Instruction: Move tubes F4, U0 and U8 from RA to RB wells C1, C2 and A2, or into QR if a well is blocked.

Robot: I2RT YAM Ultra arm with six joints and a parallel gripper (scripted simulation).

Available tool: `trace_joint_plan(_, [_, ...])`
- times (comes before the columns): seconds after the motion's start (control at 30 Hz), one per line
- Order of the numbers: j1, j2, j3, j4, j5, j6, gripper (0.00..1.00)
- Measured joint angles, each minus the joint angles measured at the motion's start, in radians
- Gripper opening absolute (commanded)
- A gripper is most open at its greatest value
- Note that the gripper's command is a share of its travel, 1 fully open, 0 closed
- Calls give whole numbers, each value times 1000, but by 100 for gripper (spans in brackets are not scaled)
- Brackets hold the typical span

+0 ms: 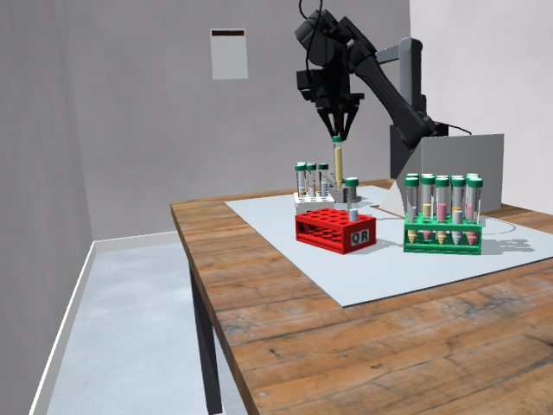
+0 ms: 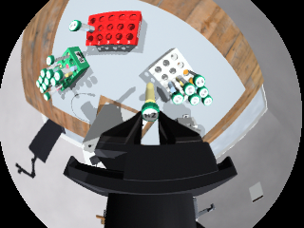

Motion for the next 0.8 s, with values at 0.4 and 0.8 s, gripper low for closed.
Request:
trace_joint_plan(0.4, [36,-22,-52,9,-20,38,0])
trace_joint_plan(0.8, [74,61,-17,27,-39,77,0])
